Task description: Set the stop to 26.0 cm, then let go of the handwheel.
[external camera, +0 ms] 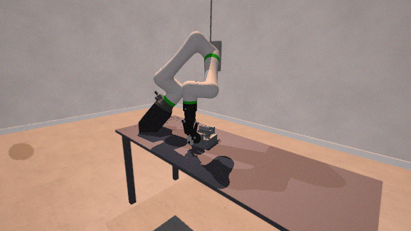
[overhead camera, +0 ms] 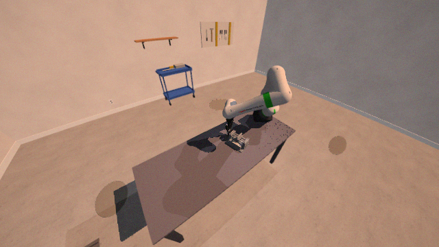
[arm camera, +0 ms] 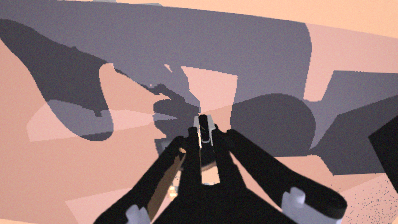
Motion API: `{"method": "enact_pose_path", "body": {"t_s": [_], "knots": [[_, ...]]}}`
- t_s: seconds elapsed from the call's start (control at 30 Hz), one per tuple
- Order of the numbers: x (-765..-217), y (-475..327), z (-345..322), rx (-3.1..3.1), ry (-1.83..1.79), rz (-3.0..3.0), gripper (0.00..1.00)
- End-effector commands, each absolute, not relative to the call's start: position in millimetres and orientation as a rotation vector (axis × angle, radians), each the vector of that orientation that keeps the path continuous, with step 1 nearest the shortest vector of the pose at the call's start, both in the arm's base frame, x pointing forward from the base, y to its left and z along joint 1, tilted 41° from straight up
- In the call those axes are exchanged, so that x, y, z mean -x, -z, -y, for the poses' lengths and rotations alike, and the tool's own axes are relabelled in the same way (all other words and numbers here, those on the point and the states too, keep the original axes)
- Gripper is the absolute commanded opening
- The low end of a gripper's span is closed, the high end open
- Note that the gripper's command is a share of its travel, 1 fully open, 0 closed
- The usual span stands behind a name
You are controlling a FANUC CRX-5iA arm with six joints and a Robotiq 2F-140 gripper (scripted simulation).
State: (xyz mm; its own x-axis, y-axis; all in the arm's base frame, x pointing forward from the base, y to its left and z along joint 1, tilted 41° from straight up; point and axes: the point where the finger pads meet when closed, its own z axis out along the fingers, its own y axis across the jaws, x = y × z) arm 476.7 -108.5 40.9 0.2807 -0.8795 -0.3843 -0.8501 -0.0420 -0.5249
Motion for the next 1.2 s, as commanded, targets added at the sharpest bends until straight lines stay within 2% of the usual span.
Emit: {"method": "enact_pose_path", "body": {"t_s": [0.0,0.7,1.17], "knots": [[-482.5,-41.3,107.1,1.872,0.056,-1.556,0.04],[-508.9,-63.8,108.5,1.872,0.056,-1.556,0.04],[-504.3,-88.5,120.8,1.872,0.056,-1.556,0.04]]}}
